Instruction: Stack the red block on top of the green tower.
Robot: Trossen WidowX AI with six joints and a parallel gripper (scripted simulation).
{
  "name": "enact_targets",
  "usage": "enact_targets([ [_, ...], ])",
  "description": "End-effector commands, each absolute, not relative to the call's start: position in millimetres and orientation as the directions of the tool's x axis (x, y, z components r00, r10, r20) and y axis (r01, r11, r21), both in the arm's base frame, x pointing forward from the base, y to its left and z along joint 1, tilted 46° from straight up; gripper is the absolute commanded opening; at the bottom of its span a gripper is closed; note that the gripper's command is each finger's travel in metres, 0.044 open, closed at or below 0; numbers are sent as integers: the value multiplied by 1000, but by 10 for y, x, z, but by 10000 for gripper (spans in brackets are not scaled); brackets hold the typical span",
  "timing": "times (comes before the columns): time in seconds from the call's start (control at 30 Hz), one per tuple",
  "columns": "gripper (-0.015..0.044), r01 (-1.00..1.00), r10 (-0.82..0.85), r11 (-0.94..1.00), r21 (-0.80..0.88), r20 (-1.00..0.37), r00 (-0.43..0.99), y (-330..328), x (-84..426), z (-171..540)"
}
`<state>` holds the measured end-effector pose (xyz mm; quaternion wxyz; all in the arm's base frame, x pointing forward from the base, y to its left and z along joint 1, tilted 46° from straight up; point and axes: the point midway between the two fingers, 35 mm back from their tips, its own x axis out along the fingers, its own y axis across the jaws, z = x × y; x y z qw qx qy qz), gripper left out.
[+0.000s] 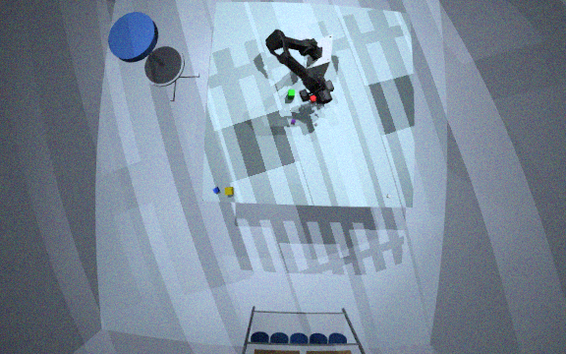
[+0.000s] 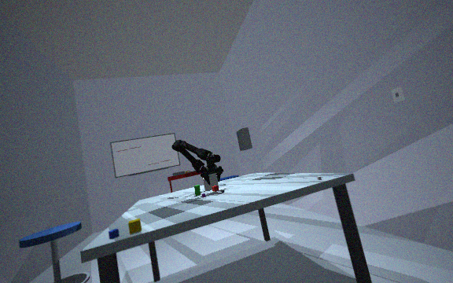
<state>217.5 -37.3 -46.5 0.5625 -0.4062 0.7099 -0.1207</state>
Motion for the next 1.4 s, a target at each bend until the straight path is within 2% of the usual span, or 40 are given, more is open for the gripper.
enact_targets([
  [0.0, 440, -447, -716, 634, -631, -698, -31, -415, 2172, -501],
  [1.37, 440, -447, -718, 633, -632, -696, -32, -743, 2151, -807],
])
